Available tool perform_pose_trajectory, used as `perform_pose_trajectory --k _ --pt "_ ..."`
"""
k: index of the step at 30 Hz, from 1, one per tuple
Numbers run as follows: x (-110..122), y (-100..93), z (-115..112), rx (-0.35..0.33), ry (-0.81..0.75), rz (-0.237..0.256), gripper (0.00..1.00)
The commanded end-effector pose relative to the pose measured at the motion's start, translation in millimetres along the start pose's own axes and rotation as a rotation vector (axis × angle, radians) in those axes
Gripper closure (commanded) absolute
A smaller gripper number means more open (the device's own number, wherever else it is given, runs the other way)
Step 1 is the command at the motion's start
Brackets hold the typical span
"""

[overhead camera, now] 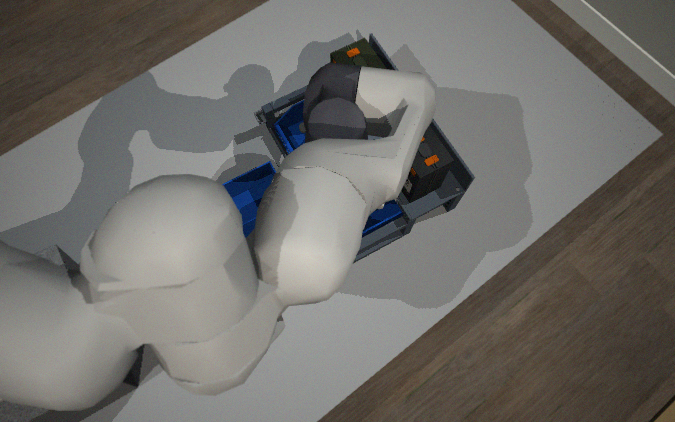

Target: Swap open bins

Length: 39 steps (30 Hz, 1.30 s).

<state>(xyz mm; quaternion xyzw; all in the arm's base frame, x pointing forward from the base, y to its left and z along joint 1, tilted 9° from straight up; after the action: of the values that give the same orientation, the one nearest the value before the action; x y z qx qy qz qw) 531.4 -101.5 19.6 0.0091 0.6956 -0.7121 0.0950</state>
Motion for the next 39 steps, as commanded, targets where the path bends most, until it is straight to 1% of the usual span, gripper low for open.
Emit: perform_pose_trajectory --k 1,14,27,39 --pt "-1 0.7 -1 -0.001 -0.003 0.003 1.0" --pt "-1 -8.2 -1 -0.001 -0.003 0.003 1.0" --pt "-1 -22.2 -1 -0.001 -0.003 0.003 1.0" --pt "-1 -24.4 -1 -0.001 -0.003 0.003 1.0"
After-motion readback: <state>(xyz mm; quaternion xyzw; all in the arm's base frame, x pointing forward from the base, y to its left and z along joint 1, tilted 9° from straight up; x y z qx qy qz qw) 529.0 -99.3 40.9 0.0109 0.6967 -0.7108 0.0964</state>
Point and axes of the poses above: the point where the finger pads meet when closed, its own y axis out along the fingers, its own x axis across the jaws, z = x × y, the point moved 7 cm from there along -y, back along the fingers, and after that the axes turned 14 degrees about -y, right-handed, at the moved point
